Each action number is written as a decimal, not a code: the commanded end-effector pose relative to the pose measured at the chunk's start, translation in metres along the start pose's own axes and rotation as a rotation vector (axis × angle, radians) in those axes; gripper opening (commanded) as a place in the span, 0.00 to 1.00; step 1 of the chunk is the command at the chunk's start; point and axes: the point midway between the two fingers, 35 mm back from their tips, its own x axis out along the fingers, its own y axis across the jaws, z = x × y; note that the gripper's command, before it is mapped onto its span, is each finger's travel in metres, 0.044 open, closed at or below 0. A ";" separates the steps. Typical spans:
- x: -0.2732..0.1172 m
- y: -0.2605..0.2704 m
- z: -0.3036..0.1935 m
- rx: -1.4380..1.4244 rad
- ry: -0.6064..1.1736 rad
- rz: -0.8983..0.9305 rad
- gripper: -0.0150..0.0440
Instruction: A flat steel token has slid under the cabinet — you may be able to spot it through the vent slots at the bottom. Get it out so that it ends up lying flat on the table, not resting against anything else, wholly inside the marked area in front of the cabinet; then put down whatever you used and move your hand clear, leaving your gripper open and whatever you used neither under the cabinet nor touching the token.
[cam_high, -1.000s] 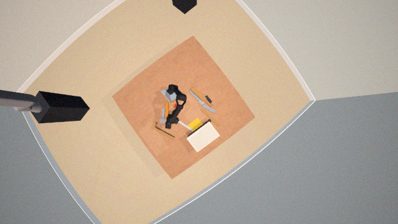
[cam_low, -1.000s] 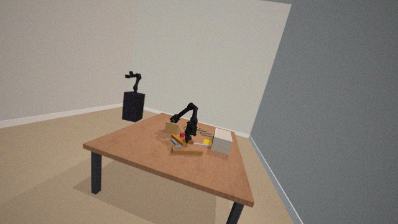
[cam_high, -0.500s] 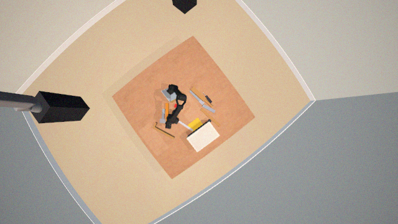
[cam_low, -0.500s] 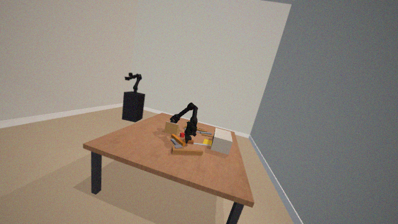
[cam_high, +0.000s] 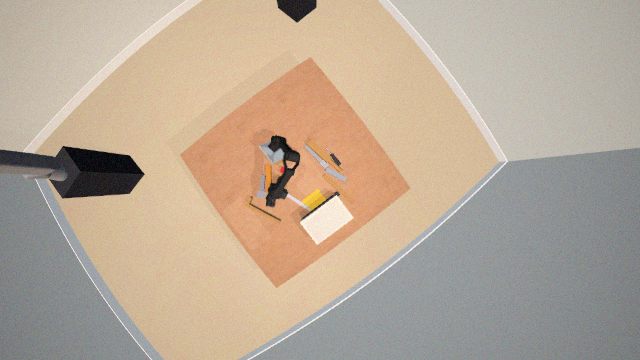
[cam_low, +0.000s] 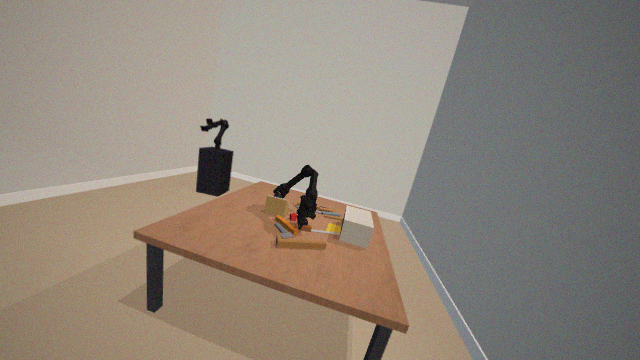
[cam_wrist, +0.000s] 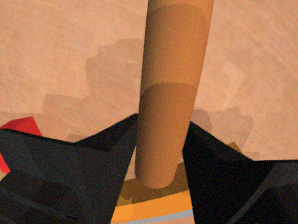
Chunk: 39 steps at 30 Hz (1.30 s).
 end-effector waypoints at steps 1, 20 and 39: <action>0.000 0.000 0.000 -0.001 0.000 -0.001 0.25; -0.002 -0.001 0.005 0.002 0.000 -0.001 0.25; 0.000 -0.001 0.040 0.002 -0.001 0.000 0.25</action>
